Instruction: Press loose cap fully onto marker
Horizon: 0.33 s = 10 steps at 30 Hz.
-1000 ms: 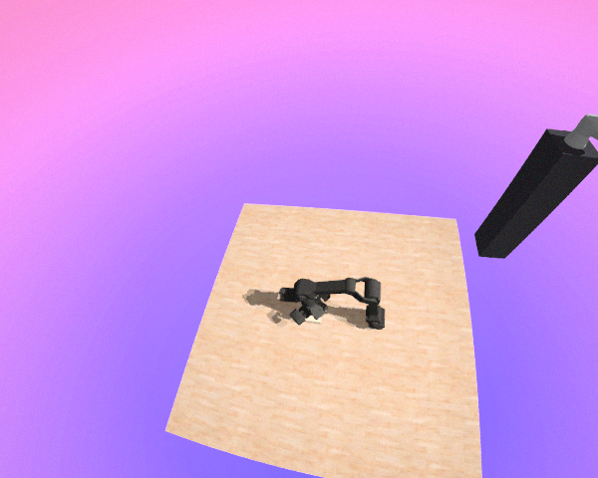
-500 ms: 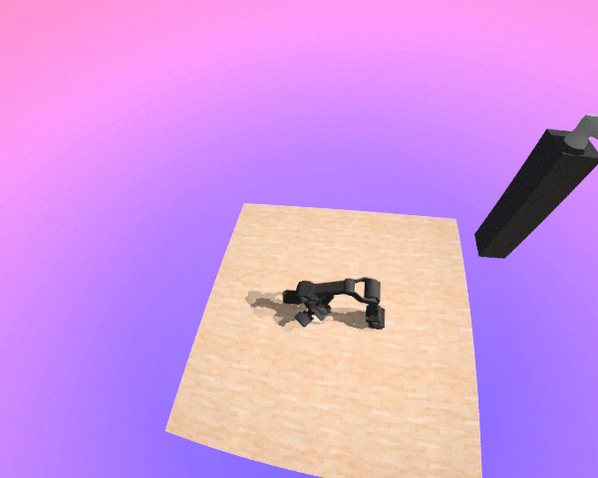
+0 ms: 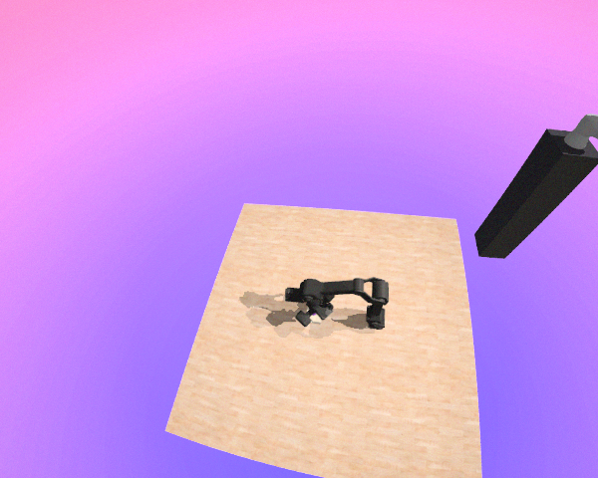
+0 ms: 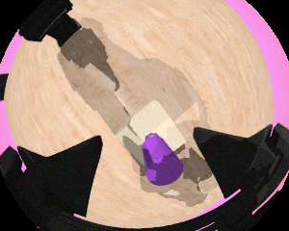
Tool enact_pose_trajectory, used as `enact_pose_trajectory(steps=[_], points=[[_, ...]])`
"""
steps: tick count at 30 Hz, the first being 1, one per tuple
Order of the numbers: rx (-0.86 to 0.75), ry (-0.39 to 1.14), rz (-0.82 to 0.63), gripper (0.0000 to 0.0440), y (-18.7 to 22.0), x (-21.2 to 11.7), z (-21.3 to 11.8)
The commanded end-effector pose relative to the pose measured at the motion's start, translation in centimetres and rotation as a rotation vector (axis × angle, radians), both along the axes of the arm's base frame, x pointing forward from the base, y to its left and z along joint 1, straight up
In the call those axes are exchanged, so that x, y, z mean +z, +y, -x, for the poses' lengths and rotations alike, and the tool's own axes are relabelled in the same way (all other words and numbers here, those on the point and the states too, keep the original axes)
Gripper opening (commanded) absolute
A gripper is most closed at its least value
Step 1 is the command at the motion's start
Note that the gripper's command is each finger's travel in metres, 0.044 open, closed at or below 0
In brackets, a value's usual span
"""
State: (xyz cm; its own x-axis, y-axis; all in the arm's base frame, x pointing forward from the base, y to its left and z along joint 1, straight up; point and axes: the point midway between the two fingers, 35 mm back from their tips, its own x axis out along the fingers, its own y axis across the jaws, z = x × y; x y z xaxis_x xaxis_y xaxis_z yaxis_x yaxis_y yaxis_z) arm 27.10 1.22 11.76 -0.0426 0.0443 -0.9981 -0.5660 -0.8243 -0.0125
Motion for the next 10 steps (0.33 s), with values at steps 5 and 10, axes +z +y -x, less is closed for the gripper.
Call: enact_pose_trajectory(steps=[5,10], points=[[0.029,-0.074,-0.015,0.0440,0.1,2.8,-0.5],[0.027,-0.104,-0.019,0.0440,0.1,4.0,-0.4]])
